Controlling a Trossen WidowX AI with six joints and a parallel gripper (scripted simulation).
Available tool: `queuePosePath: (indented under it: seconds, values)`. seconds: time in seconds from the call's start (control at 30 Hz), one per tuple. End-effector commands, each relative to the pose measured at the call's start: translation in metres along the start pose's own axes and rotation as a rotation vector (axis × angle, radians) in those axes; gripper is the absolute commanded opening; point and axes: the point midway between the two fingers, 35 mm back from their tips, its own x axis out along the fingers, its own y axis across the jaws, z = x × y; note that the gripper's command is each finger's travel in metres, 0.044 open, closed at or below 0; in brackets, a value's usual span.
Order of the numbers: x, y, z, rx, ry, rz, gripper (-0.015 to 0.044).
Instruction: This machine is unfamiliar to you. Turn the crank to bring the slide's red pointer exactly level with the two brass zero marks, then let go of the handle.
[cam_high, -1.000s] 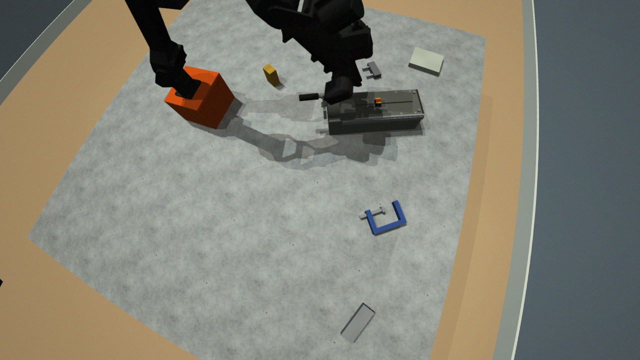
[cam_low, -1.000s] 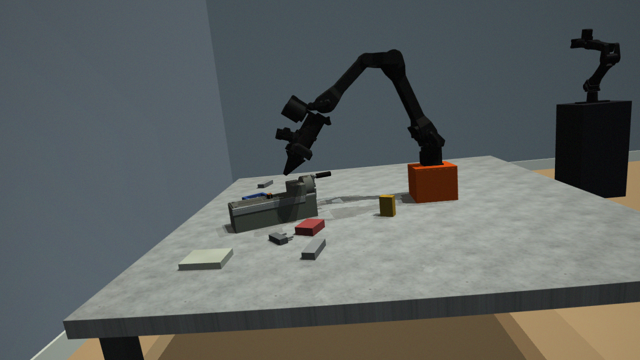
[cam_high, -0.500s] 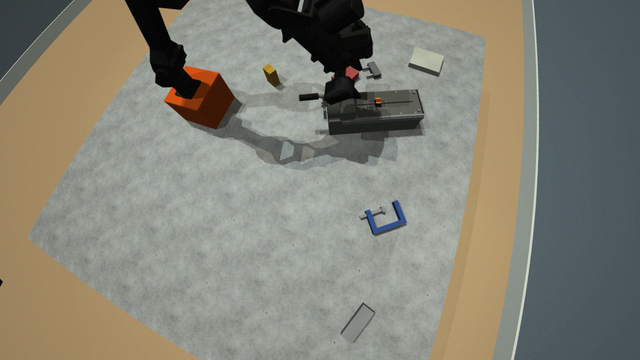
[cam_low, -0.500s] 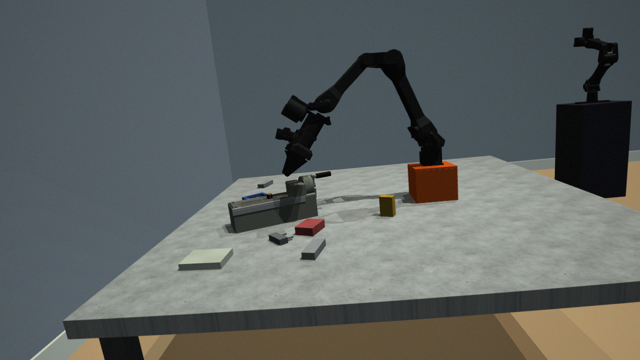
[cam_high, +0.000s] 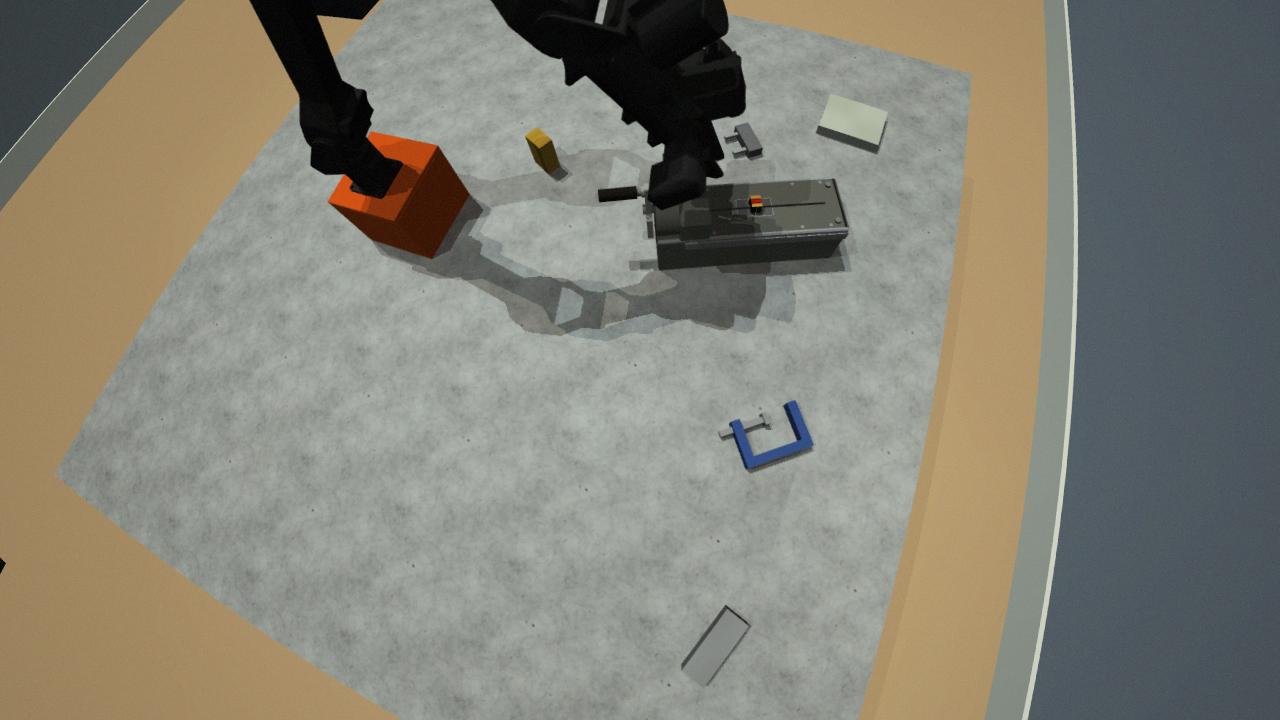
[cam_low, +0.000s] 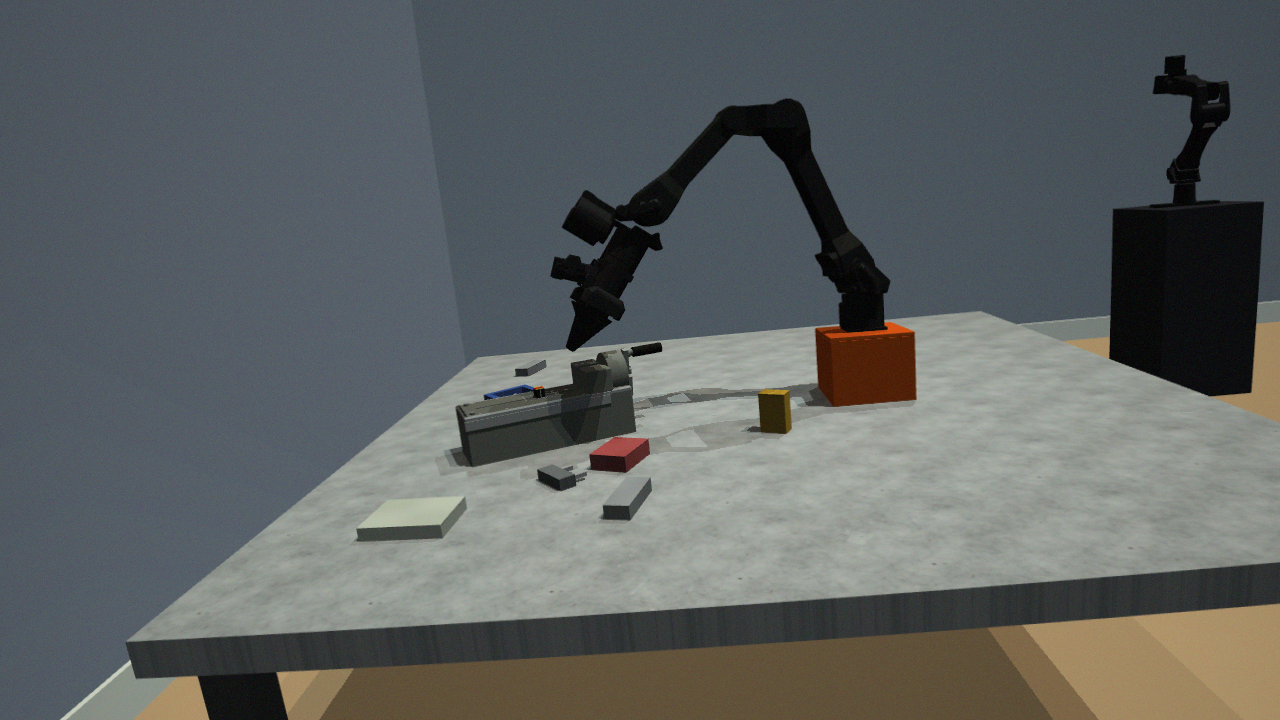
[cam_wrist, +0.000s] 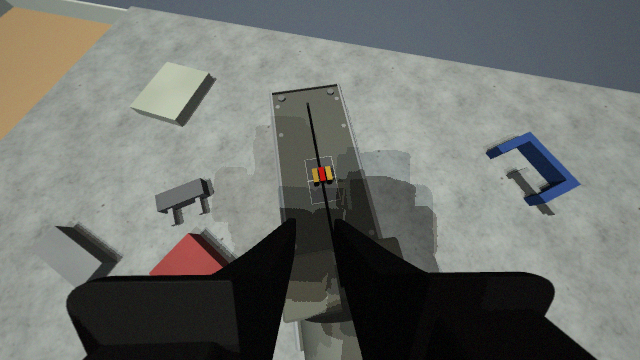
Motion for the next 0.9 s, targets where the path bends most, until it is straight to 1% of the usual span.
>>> queuePosePath:
  seconds: [0.0, 0.73, 0.87]
  values:
    - [0.0000, 0.0000, 0.0000, 0.000, 0.000, 0.000, 0.0000]
    - [0.0000, 0.0001, 0.0000, 0.000, 0.000, 0.001, 0.0000]
    - [0.0000, 0.0001, 0.0000, 0.000, 0.000, 0.001, 0.0105]
